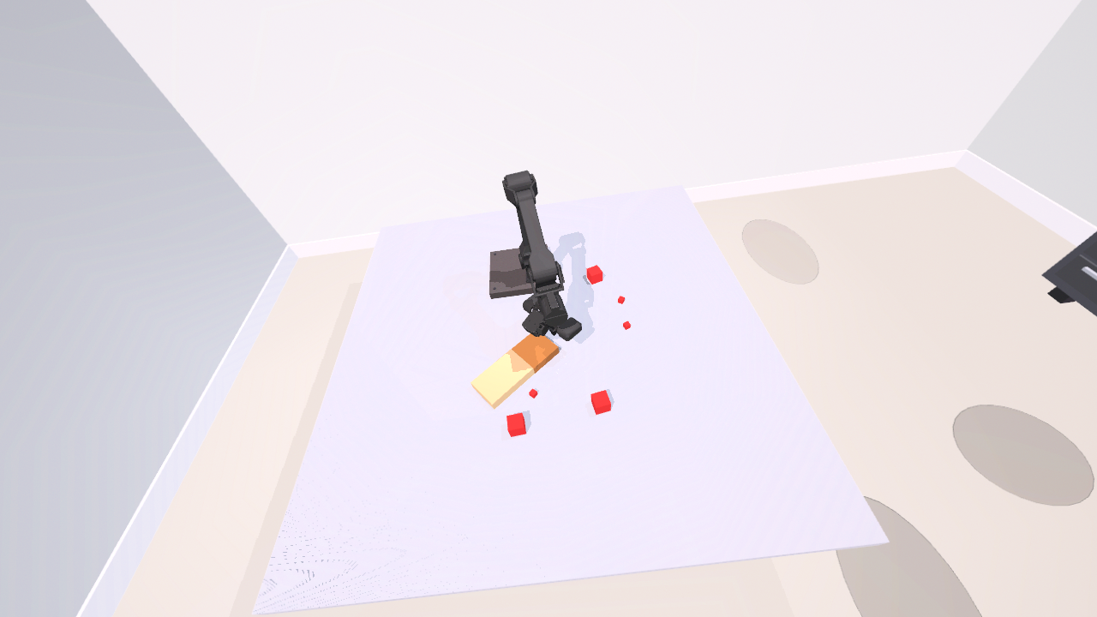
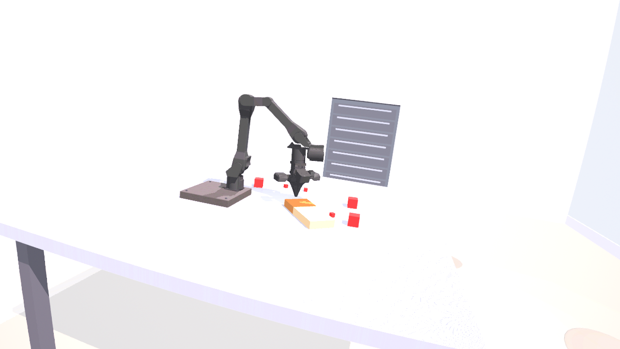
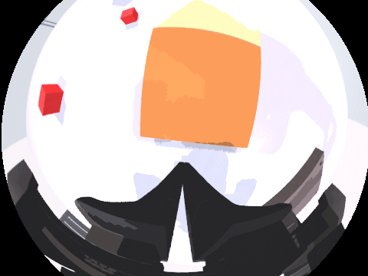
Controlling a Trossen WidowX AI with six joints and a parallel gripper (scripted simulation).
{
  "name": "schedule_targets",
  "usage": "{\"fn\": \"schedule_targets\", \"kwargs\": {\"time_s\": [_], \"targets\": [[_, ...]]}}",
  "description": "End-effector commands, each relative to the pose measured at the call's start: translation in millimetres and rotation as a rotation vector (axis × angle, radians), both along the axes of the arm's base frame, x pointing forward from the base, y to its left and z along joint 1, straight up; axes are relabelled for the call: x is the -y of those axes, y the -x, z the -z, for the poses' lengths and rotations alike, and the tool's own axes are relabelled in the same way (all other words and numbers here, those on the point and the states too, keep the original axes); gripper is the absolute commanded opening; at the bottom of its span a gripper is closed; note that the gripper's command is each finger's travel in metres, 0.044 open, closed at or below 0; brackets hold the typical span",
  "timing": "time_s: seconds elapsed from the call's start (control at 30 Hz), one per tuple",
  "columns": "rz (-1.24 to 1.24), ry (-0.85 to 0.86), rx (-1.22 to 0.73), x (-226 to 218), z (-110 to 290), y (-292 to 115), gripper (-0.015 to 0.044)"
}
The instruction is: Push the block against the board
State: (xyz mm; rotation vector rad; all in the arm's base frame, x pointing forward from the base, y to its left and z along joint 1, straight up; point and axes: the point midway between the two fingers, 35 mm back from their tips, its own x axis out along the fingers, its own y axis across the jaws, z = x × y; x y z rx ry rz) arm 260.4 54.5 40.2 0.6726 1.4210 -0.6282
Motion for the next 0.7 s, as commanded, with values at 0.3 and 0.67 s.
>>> {"fn": "schedule_targets", "kwargs": {"time_s": [0.3, 0.67], "targets": [[0.005, 0.006, -0.035, 6, 25, 3, 0.0000], [0.005, 0.007, -0.034, 18, 24, -9, 0.0000]]}}
